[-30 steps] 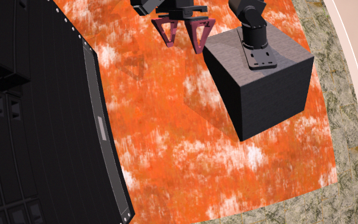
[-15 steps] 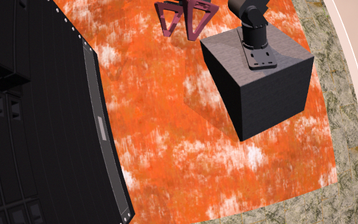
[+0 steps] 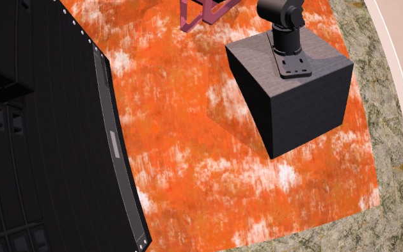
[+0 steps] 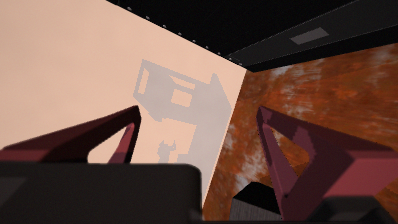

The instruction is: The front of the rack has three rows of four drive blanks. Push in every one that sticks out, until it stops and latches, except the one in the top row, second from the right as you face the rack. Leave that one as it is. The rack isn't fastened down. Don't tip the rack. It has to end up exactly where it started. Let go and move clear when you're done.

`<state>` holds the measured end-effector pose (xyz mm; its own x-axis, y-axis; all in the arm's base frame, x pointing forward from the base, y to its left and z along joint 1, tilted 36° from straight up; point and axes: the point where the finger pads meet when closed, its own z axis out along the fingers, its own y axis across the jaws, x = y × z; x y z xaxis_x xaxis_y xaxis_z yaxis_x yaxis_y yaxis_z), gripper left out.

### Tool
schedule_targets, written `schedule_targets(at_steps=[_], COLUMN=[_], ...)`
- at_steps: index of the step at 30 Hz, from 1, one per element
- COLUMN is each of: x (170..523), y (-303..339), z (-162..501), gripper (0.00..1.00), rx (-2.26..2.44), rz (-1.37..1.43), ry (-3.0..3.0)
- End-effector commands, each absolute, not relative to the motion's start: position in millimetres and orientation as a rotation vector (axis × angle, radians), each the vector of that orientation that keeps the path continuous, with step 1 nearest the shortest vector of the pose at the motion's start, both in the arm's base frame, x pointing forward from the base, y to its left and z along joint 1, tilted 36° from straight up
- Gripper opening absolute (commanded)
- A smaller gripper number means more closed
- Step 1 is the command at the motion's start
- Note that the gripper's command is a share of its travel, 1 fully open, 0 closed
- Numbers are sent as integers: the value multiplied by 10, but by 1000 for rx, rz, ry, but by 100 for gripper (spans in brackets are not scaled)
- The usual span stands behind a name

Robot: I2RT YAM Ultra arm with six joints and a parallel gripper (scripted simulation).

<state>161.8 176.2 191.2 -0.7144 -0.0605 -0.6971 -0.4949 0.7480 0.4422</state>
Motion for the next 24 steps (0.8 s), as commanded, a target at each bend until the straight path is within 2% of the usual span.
schedule_targets(at_steps=[1, 12, 15, 17, 24], x=[1764, 1750, 1735, 1735, 1715], y=[1856, 2287, 2317, 2421, 2628], z=[2152, 2792, 2662, 2970, 3210], gripper=[100, 100, 100, 100, 100], rx=[-168, 69, 118, 178, 315], rz=[786, 919, 895, 946, 957], ry=[2153, 1936, 1902, 1839, 1702])
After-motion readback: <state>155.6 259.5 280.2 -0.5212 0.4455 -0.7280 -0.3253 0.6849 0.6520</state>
